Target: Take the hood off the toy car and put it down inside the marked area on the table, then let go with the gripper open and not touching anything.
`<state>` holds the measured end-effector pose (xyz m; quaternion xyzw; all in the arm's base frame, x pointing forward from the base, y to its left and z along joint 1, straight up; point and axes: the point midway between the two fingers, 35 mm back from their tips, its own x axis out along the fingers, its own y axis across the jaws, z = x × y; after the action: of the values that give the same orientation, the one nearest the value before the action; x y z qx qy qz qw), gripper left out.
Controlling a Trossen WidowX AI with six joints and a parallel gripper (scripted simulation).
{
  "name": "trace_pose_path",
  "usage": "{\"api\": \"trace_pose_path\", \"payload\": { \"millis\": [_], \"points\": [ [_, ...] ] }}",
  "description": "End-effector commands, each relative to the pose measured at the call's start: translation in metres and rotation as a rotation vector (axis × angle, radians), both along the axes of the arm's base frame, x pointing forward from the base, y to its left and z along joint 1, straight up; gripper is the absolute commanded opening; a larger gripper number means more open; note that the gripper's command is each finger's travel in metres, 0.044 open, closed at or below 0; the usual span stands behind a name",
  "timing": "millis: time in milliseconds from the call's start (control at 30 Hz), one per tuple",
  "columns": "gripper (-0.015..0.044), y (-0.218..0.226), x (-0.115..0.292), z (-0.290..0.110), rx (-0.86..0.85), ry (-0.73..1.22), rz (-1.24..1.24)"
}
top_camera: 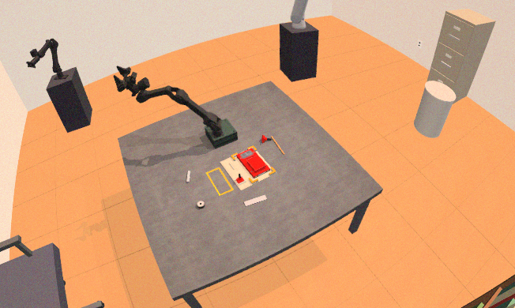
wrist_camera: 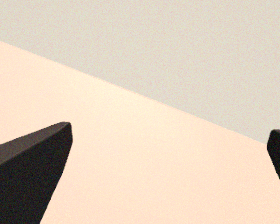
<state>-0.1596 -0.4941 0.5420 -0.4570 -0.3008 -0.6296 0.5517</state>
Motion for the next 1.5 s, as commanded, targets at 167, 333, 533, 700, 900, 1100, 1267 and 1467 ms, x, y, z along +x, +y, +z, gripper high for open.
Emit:
{"api": "trace_pose_path", "payload": {
  "millis": [167,333,533,700,900,1100,1267,1467],
  "points": [
    [0.044,-0.041,0.066,-0.015,0.178,-0.052,0.165],
    [0.044,-0.048,0.089,-0.018,0.222,-0.073,0.197],
    [0.044,-0.064,0.142,-0.031,0.326,-0.105,0.276],
    [0.044,-0.076,0.197,-0.05,0.44,-0.116,0.37],
    [0.044,-0.081,0.266,-0.073,0.579,-0.114,0.479],
    [0.044,-0.075,0.33,-0.099,0.721,-0.112,0.571],
    [0.044,-0.062,0.382,-0.123,0.842,-0.1,0.638],
    [0.044,-0.033,0.449,-0.149,0.981,-0.047,0.732]
  ]
}}
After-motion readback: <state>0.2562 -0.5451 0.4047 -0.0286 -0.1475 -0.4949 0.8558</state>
